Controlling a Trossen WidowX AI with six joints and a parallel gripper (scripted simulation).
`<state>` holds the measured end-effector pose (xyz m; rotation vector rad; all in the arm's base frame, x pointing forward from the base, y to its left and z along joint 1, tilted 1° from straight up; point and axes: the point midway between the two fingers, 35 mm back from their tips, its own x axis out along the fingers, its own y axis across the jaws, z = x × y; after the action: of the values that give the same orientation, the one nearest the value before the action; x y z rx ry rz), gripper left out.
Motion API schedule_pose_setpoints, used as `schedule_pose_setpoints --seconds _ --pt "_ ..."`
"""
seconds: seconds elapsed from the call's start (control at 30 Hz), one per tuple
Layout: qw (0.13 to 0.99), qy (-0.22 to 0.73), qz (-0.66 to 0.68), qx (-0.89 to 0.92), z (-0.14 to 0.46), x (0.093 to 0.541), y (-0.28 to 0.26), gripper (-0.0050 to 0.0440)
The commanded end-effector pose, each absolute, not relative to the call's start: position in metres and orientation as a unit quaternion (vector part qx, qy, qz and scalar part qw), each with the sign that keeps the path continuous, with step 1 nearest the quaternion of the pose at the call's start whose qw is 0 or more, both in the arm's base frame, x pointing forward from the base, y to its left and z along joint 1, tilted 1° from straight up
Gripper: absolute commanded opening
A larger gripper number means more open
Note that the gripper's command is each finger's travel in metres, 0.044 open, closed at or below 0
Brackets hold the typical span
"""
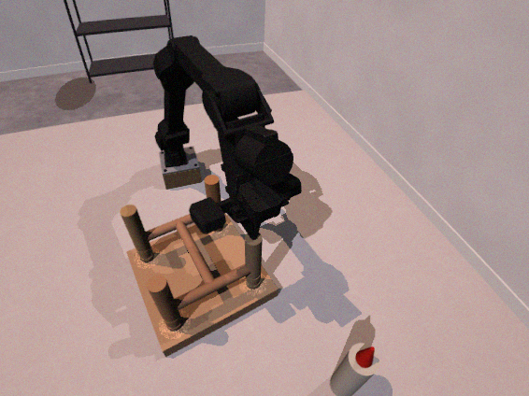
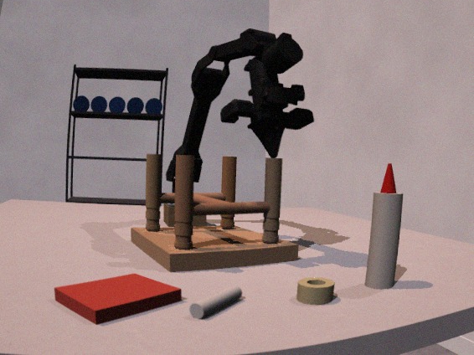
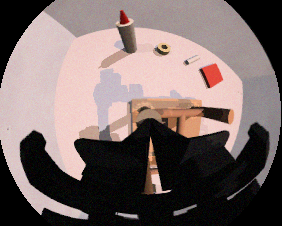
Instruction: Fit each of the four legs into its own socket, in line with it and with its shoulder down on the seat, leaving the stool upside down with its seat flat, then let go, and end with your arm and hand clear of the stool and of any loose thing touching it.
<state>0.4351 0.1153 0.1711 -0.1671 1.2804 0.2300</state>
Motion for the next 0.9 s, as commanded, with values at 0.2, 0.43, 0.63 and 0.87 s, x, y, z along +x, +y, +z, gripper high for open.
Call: schedule_pose_setpoints --seconds 0.2,0.43,0.63,0.87 --pt "0.789 0.600 0.106 -0.076 0.158 0.435 0.116 0.0000" --pt "0.789 0.600 0.106 -0.076 0.151 0.435 0.116 0.0000" --pt "0.790 0.599 0.106 -0.076 0.148 0.435 0.116 0.0000" --pt "0.791 0.598 0.107 -0.076 0.154 0.435 0.116 0.0000"
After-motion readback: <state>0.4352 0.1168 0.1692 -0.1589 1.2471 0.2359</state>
